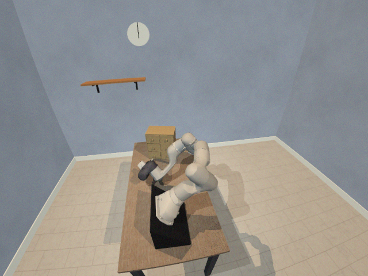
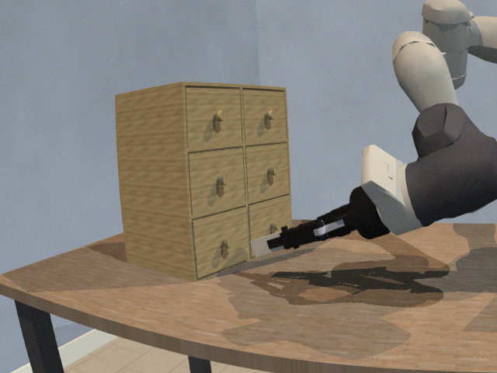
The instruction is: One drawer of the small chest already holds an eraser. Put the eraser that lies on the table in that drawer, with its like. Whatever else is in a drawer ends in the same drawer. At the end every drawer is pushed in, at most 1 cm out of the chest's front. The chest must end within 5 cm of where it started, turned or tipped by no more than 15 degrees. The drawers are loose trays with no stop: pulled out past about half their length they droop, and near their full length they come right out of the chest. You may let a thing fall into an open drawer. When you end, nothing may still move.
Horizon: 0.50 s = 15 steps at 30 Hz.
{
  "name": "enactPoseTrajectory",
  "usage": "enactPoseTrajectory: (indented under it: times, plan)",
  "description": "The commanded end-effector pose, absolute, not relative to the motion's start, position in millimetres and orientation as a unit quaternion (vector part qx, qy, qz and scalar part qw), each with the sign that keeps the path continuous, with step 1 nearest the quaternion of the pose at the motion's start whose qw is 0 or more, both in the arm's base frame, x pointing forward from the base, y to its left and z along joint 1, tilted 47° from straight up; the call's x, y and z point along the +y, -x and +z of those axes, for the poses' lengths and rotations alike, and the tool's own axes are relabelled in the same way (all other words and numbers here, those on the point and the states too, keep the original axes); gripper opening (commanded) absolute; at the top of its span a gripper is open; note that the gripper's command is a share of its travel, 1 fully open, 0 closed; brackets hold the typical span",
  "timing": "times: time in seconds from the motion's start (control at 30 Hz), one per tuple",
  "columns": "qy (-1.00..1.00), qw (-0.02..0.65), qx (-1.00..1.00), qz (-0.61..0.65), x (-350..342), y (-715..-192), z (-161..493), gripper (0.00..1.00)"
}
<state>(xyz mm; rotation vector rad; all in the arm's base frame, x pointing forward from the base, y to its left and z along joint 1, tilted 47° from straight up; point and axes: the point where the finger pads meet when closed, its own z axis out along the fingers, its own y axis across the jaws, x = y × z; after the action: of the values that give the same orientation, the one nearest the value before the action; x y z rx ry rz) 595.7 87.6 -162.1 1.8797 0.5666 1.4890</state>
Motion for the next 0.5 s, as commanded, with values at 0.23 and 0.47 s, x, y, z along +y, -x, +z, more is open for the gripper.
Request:
enactPoseTrajectory:
  times: [0.23,0.47]
  plan:
    - [-0.717,0.332,0.21,0.576,131,-560,-120,0.0]
    - [-0.717,0.332,0.21,0.576,155,-540,-99,0.0]
